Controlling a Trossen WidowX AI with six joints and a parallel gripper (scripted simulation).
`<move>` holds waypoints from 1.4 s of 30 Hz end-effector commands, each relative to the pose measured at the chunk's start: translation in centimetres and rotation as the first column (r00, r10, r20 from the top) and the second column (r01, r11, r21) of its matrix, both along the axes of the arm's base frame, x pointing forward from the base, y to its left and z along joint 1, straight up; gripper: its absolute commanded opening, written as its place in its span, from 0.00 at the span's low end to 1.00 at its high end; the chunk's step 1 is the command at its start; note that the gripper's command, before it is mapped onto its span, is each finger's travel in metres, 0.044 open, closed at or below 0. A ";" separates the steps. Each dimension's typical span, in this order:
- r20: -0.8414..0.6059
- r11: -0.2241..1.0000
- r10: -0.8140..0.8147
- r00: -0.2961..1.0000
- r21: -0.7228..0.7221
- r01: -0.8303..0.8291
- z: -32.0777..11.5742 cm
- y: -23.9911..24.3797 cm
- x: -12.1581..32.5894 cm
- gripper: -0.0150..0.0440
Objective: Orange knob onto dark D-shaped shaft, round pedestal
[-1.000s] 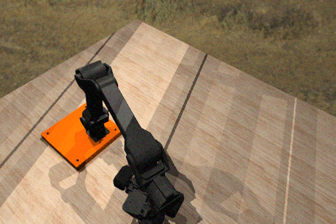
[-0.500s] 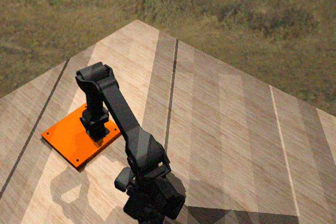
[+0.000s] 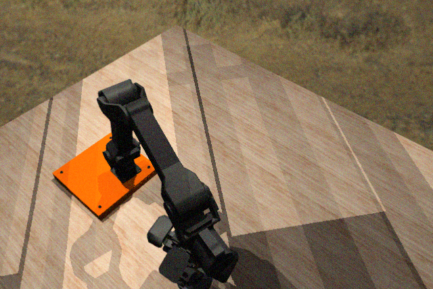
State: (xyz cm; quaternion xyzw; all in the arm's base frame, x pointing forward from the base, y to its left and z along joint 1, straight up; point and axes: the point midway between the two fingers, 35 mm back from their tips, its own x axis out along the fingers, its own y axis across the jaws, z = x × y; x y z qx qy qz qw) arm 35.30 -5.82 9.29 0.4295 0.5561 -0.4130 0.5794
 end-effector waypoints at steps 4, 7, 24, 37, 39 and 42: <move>0.002 1.000 -0.029 1.000 0.002 0.029 0.4 0.1 -0.2 0.25; 0.001 0.993 -0.119 0.993 0.006 0.119 0.5 0.1 -0.2 0.25; 0.001 0.977 -0.211 0.978 0.010 0.211 -0.2 0.0 0.0 0.25; 0.001 0.982 -0.190 0.982 0.009 0.190 -0.2 0.0 0.0 0.25; 0.001 0.982 -0.190 0.982 0.009 0.190 -0.2 0.0 0.0 0.25; 0.001 0.982 -0.190 0.982 0.009 0.190 -0.2 0.0 0.0 0.25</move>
